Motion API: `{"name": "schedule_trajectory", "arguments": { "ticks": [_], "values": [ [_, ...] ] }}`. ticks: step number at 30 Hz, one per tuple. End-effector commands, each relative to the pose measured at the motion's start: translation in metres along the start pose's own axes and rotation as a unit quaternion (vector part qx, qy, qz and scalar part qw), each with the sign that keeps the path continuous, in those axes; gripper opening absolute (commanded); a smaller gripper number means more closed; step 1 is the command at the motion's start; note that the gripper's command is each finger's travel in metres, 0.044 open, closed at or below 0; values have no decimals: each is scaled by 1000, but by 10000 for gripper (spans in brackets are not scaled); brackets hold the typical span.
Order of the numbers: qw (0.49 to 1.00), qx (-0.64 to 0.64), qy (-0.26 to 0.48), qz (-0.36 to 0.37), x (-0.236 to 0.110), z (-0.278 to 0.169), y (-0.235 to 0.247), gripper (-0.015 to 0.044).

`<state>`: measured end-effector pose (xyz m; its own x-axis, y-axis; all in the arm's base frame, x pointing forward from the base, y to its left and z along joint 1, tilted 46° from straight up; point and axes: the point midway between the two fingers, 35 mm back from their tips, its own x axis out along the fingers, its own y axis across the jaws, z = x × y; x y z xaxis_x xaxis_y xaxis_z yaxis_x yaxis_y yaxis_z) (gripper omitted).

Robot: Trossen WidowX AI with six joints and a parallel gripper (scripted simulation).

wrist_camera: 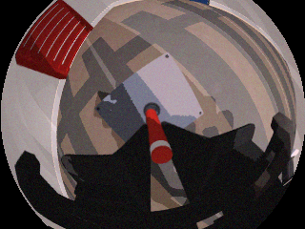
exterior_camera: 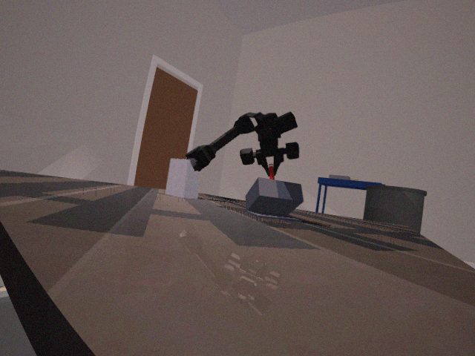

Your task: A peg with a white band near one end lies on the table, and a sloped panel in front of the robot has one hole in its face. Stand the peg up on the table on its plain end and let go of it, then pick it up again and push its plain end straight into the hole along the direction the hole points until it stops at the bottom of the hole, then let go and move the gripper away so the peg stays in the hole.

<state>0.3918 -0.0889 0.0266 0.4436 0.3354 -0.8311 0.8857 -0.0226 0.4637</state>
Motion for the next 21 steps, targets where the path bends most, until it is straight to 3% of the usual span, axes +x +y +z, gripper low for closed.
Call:
{"name": "schedule_trajectory", "arguments": {
  "ticks": [1, 21],
  "values": [
    [1000, 0, 0, 0, -1, 0, 0, 0],
    [1000, 0, 0, 0, 4, 2, -1, 0]
  ]
}}
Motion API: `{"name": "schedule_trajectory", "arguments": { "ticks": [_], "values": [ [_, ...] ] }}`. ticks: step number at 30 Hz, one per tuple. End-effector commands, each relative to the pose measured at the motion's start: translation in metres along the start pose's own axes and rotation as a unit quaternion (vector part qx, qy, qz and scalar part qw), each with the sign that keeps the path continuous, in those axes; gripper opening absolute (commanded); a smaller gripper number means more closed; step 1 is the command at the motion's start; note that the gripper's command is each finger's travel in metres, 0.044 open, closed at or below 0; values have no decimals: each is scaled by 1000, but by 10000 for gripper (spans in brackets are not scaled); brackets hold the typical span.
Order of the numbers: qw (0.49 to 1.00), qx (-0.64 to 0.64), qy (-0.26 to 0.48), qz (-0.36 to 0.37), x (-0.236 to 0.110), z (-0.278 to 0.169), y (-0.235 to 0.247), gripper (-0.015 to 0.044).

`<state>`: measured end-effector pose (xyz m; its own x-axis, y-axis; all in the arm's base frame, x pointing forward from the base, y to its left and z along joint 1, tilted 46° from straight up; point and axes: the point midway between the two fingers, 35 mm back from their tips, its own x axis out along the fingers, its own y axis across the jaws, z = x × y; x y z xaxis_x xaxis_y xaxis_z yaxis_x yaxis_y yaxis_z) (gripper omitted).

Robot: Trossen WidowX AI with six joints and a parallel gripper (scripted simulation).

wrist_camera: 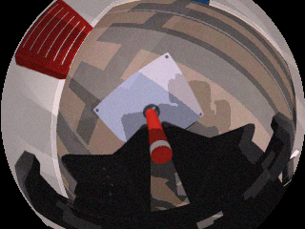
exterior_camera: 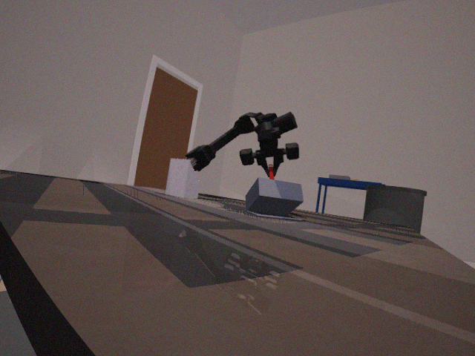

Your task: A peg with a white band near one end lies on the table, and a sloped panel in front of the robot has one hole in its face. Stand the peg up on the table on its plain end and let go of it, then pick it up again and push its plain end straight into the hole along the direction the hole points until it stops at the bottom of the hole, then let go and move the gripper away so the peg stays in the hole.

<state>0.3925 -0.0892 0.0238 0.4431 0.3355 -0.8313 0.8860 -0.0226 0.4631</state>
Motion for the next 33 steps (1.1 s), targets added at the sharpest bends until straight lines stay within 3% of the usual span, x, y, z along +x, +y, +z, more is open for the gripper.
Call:
{"name": "schedule_trajectory", "arguments": {
  "ticks": [1, 33],
  "values": [
    [1000, 0, 0, 0, 2, 1, -1, 0],
    [1000, 0, 0, 1, 22, 1, -2, 0]
  ]
}}
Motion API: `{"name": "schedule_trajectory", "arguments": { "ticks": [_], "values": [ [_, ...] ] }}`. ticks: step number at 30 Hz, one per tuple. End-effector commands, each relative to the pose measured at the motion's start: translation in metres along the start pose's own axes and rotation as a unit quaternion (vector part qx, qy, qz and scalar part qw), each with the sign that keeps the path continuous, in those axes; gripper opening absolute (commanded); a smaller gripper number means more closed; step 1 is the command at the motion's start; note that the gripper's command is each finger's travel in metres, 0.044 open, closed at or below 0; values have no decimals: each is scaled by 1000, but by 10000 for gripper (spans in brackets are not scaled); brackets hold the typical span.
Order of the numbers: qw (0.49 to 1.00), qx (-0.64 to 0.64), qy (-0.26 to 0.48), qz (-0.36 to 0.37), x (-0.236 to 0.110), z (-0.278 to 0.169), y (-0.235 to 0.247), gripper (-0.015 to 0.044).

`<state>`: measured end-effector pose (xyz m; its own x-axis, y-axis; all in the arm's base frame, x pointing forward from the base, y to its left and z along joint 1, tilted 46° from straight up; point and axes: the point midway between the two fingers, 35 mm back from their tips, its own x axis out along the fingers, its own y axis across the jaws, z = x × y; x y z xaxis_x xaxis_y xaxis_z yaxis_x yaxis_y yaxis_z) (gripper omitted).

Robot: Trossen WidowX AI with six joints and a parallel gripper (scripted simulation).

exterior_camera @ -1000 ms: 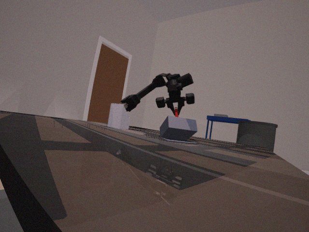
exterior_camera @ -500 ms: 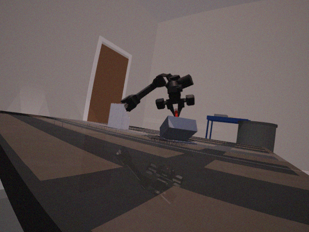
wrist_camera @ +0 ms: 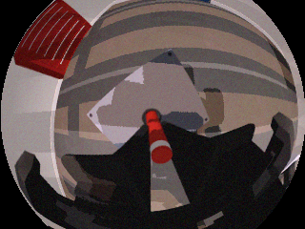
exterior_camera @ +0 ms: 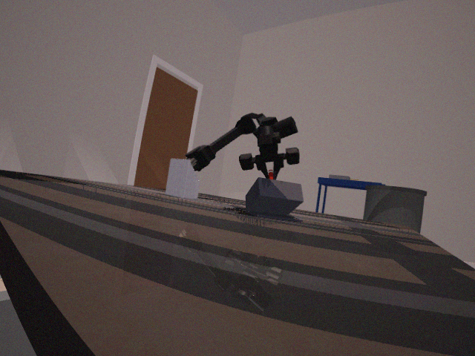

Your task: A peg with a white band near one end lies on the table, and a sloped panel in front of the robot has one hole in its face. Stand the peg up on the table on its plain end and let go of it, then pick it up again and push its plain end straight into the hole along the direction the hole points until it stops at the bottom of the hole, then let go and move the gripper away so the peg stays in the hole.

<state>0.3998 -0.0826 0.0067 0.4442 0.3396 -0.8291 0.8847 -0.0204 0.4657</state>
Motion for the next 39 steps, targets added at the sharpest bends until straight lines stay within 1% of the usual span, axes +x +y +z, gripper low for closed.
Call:
{"name": "schedule_trajectory", "arguments": {
  "ticks": [1, 13, 28, 39],
  "values": [
    [1000, 1, -2, 0, 3, 1, 0, 0],
    [1000, 1, -2, 0, 10, 1, 0, 0],
    [1000, 1, 1, -2, 12, 0, -1, 0],
    [1000, 1, 1, -2, 12, 0, -1, 289]
  ]
}}
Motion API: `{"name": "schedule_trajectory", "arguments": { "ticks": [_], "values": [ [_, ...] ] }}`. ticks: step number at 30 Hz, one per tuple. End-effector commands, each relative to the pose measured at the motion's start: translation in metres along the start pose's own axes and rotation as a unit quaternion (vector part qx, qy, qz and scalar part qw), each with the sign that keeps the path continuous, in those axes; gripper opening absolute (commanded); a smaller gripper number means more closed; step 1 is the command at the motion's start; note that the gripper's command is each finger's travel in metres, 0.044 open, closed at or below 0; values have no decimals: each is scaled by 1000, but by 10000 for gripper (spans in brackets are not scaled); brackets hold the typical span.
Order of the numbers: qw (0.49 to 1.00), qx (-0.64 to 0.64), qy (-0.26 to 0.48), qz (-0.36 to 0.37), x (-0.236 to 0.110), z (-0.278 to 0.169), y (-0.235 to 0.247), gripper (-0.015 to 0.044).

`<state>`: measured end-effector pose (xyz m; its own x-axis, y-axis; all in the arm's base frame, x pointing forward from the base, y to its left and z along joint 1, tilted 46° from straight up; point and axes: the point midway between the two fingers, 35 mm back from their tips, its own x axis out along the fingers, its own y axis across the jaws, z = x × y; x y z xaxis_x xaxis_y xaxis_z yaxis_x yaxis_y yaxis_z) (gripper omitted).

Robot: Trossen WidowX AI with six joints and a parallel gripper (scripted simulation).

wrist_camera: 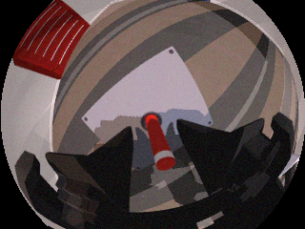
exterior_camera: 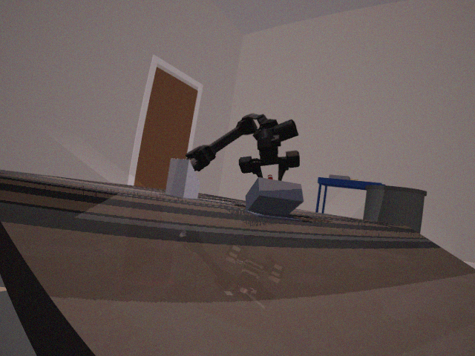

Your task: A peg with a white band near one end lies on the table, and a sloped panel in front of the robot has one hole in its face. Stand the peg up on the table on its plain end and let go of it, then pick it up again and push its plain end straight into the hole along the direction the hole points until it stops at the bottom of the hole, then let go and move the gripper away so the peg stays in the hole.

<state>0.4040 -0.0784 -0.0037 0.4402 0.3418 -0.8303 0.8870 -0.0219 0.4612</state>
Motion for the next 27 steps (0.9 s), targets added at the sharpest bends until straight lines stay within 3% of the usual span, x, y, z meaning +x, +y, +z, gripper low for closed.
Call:
{"name": "schedule_trajectory", "arguments": {
  "ticks": [1, 6, 27],
  "values": [
    [1000, 0, 0, 0, 0, 0, 0, 315],
    [1000, 0, -1, 0, -5, 0, 0, 440],
    [1000, 1, -4, -1, -47, 2, 1, 440]
  ]
}}
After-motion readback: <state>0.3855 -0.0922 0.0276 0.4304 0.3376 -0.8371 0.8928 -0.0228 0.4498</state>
